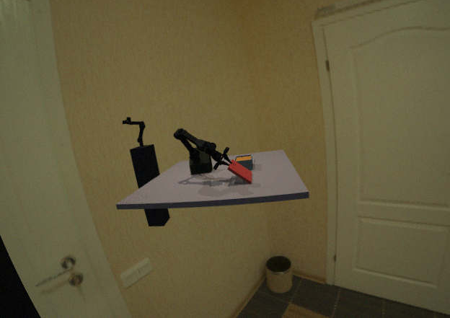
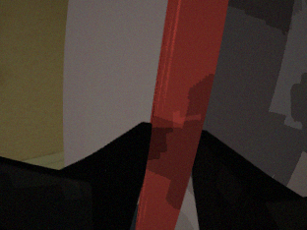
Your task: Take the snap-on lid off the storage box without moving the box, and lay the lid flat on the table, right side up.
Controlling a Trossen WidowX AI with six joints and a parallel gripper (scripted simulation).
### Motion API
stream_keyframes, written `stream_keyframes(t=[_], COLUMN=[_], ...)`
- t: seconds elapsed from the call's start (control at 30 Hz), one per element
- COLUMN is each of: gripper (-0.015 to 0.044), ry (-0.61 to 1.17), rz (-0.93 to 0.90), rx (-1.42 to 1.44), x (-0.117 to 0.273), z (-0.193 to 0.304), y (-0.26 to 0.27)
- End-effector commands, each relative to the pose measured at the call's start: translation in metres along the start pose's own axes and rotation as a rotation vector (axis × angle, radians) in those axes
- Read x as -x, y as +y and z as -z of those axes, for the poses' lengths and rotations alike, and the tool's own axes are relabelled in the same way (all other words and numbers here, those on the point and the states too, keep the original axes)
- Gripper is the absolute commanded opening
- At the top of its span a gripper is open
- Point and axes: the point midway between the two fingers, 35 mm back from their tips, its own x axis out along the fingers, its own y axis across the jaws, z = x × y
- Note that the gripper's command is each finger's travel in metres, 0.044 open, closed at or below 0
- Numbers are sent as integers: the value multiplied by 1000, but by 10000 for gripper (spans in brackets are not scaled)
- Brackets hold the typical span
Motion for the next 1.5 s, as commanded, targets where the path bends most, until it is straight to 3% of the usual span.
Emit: stream_keyframes(t=[0.0,1.47], gripper=[0,0], ry=[6,6], rz=[-6,-5], rx=[4,5], x=[-3,-25], z=[2,2], y=[-2,-29])
